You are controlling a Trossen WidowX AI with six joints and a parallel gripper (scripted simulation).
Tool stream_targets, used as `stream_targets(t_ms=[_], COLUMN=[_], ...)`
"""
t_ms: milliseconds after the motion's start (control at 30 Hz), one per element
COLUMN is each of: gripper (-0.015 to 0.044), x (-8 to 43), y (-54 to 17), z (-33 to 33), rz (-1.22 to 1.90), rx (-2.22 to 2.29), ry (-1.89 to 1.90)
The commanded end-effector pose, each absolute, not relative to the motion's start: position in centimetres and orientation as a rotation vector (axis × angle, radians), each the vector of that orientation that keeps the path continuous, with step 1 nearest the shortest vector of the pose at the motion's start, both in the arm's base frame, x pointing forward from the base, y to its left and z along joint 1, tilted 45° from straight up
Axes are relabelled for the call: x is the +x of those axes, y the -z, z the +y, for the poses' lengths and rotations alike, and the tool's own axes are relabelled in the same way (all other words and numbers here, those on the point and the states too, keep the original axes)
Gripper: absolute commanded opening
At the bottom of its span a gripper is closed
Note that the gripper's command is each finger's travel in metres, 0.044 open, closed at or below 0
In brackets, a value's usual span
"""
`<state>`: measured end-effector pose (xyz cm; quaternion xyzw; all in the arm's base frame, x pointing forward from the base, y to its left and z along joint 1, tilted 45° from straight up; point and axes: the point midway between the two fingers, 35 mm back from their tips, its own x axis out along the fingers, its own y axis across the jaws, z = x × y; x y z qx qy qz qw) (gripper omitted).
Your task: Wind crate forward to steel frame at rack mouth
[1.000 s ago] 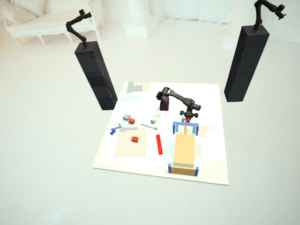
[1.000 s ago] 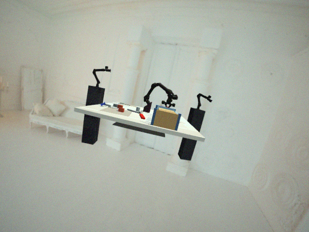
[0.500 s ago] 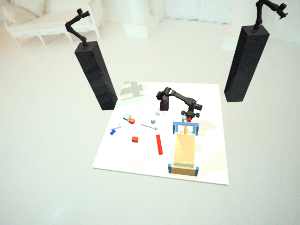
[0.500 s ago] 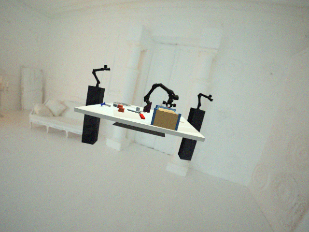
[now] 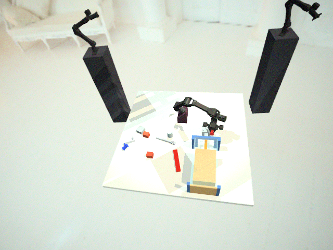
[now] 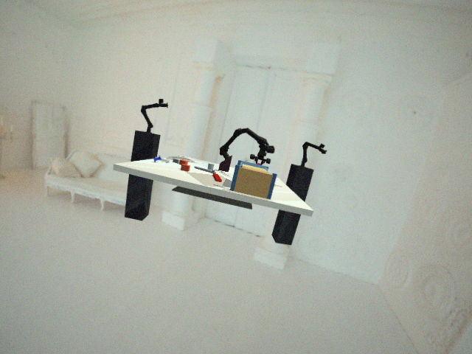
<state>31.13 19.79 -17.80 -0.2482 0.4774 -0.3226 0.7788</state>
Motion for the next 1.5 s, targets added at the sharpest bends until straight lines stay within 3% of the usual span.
stream_targets(t_ms=[0, 1467], gripper=[0.0, 0.0], x=[29.9, 25.3], y=[19.1, 21.2], z=[21.2, 24.1], rz=[1.053, 1.058], rx=[-0.514, -0.511], ry=[0.673, 0.669])
